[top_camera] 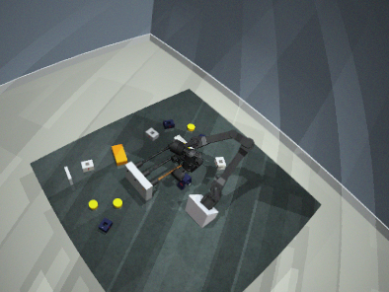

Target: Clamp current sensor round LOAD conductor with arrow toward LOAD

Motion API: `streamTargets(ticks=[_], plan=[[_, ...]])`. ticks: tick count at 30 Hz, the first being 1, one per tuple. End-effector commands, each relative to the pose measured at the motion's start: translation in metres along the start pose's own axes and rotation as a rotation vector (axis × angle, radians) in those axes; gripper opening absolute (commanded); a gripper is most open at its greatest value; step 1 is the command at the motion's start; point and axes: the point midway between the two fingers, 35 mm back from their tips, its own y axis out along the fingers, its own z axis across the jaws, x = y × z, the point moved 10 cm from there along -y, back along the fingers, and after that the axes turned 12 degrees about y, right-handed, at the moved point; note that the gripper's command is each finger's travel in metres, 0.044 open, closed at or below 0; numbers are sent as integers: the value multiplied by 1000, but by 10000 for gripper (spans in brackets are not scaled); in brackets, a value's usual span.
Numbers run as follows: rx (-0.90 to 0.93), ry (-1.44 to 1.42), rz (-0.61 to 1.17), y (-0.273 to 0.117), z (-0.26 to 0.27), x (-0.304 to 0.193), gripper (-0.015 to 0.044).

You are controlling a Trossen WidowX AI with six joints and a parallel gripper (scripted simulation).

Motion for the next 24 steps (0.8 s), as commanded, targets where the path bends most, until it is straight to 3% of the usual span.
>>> streamTargets(ticks=[1, 6, 12, 24], plan=[[-8, -9, 5, 8, 0, -2, 440], [-9, -9, 5, 12, -1, -3, 440], [-3, 0, 2, 8, -1, -1, 282], [-3, 0, 2, 8, -1, -1, 202]])
